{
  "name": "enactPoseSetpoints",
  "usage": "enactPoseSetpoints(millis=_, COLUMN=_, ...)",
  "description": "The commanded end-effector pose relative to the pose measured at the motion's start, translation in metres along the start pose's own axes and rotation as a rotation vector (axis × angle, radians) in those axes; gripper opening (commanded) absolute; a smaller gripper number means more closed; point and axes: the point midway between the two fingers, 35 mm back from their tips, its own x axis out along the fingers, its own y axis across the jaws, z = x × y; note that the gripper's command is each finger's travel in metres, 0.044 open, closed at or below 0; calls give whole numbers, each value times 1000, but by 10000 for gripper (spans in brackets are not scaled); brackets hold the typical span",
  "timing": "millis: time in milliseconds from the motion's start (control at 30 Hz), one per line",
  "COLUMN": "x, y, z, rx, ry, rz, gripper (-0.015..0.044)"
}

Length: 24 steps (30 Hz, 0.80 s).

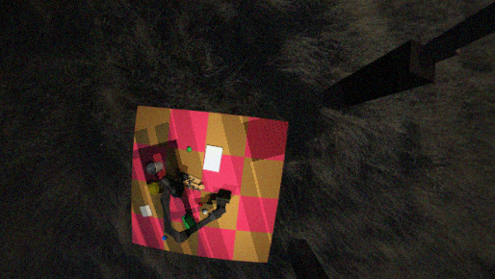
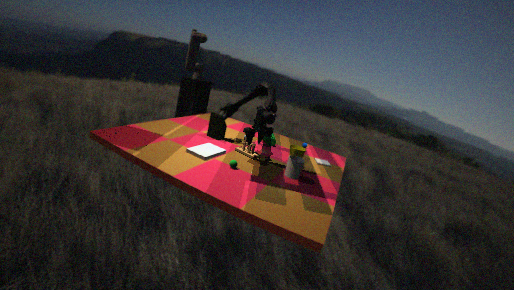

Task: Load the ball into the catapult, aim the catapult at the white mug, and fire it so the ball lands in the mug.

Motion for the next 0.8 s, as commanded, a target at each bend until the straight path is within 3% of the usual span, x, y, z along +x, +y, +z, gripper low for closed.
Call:
enactPoseSetpoints(millis=0, x=-60, y=1, z=-1, rx=-8, ry=-18, rz=-9, gripper=440)
enactPoseSetpoints(millis=100, x=-63, y=1, z=-2, rx=-8, ry=-17, rz=-8, gripper=440)
enactPoseSetpoints(millis=133, x=-47, y=-2, z=2, rx=-1, ry=-30, rz=-4, gripper=440)
enactPoseSetpoints(millis=333, x=-58, y=0, z=-3, rx=-1, ry=-18, rz=-2, gripper=440)
enactPoseSetpoints(millis=500, x=-13, y=1, z=-2, rx=-1, ry=-18, rz=-1, gripper=440)
enactPoseSetpoints(millis=767, x=-7, y=1, z=-2, rx=-1, ry=-18, rz=0, gripper=440)
